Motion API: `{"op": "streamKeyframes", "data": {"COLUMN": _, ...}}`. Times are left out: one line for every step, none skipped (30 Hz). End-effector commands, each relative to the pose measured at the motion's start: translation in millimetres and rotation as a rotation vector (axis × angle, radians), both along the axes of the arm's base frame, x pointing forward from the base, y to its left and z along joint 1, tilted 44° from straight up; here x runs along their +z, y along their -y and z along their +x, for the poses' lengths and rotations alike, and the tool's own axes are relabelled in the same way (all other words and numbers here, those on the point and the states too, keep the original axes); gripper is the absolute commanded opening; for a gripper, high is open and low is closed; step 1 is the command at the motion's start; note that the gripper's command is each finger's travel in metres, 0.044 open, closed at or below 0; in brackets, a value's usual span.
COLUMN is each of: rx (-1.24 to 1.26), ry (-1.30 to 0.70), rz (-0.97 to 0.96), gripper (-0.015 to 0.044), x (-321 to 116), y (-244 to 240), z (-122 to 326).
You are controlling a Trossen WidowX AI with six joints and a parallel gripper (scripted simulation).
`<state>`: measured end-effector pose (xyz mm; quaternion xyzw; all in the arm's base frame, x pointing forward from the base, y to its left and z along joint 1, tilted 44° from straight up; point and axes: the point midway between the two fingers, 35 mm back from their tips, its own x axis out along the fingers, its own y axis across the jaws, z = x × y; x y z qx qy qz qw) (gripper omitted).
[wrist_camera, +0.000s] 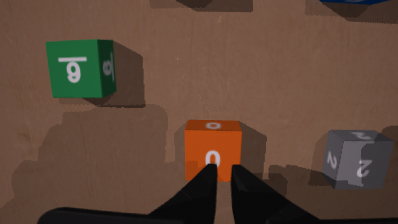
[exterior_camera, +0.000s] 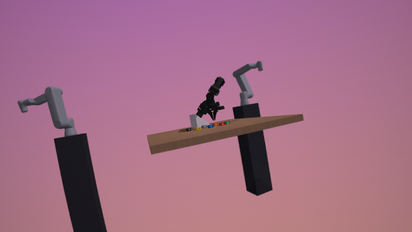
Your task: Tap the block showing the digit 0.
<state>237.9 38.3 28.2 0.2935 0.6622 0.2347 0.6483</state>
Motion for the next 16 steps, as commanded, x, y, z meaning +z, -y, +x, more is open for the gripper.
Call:
{"op": "streamKeyframes", "data": {"rx": 0.017, "ry": 0.018, "rz": -0.004, "gripper": 0.0099, "x": 23, "y": -4, "z": 7}}
{"op": "streamKeyframes", "data": {"rx": 0.023, "ry": 0.023, "rz": -0.002, "gripper": 0.0125, "x": 38, "y": -8, "z": 12}}
{"op": "streamKeyframes", "data": {"rx": 0.025, "ry": 0.024, "rz": -0.002, "gripper": 0.0151, "x": 53, "y": -13, "z": 16}}
{"op": "streamKeyframes", "data": {"rx": 0.027, "ry": 0.026, "rz": -0.001, "gripper": 0.0178, "x": 69, "y": -17, "z": 18}}
{"op": "streamKeyframes", "data": {"rx": 0.026, "ry": 0.025, "rz": -0.001, "gripper": 0.0204, "x": 85, "y": -22, "z": 20}}
{"op": "streamKeyframes", "data": {"rx": 0.024, "ry": 0.024, "rz": 0.000, "gripper": 0.0230, "x": 101, "y": -26, "z": 21}}
{"op": "streamKeyframes", "data": {"rx": 0.021, "ry": 0.022, "rz": -0.001, "gripper": 0.0256, "x": 117, "y": -30, "z": 21}}
{"op": "streamKeyframes", "data": {"rx": 0.017, "ry": 0.018, "rz": -0.001, "gripper": 0.0283, "x": 132, "y": -34, "z": 21}}
{"op": "streamKeyframes", "data": {"rx": 0.013, "ry": 0.015, "rz": -0.001, "gripper": 0.0309, "x": 145, "y": -37, "z": 19}}
{"op": "streamKeyframes", "data": {"rx": 0.009, "ry": 0.013, "rz": -0.002, "gripper": 0.0335, "x": 152, "y": -38, "z": 19}}
{"op": "streamKeyframes", "data": {"rx": 0.008, "ry": 0.012, "rz": -0.002, "gripper": 0.0361, "x": 154, "y": -39, "z": 18}}
{"op": "streamKeyframes", "data": {"rx": 0.008, "ry": 0.012, "rz": -0.002, "gripper": 0.0387, "x": 154, "y": -39, "z": 18}}
{"op": "streamKeyframes", "data": {"rx": 0.008, "ry": 0.012, "rz": -0.002, "gripper": 0.0400, "x": 154, "y": -39, "z": 18}}
{"op": "streamKeyframes", "data": {"rx": 0.008, "ry": 0.012, "rz": -0.002, "gripper": 0.0400, "x": 154, "y": -39, "z": 18}}
{"op": "streamKeyframes", "data": {"rx": 0.008, "ry": 0.012, "rz": -0.002, "gripper": 0.0400, "x": 154, "y": -39, "z": 18}}
{"op": "streamKeyframes", "data": {"rx": 0.008, "ry": 0.012, "rz": -0.002, "gripper": 0.0400, "x": 154, "y": -39, "z": 18}}
